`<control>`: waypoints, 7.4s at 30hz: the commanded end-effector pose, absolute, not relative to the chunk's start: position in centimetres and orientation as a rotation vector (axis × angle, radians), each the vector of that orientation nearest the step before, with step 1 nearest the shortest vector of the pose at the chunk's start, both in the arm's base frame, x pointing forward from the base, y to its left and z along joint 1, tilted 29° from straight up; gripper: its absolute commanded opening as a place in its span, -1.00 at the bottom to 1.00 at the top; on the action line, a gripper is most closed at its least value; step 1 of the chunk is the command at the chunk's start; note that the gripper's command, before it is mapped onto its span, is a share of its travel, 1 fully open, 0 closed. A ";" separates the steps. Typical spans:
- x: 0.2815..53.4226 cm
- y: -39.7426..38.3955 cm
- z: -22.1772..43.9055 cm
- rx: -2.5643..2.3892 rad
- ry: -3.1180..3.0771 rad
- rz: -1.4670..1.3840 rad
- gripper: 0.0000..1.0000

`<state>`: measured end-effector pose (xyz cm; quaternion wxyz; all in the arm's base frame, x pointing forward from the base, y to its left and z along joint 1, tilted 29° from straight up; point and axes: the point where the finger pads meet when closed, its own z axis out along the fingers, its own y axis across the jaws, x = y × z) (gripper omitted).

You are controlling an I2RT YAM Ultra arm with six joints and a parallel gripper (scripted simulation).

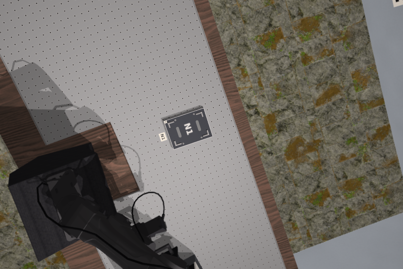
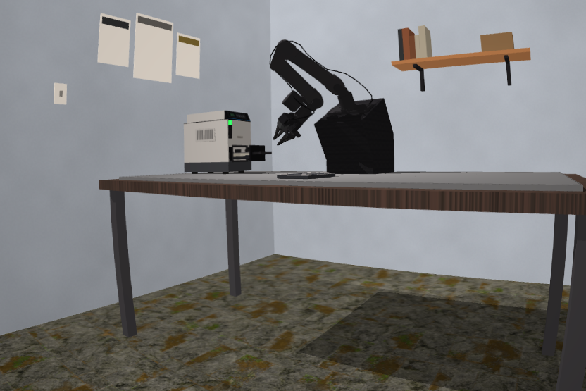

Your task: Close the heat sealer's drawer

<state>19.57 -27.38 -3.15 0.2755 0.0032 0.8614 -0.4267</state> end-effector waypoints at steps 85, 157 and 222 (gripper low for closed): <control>21.8 -31.9 -5.8 0.021 2.312 -1.158 -0.40; 22.5 -33.1 -6.7 0.023 2.318 -1.155 -0.40; 23.1 -33.4 -6.7 0.016 2.307 -1.158 -1.00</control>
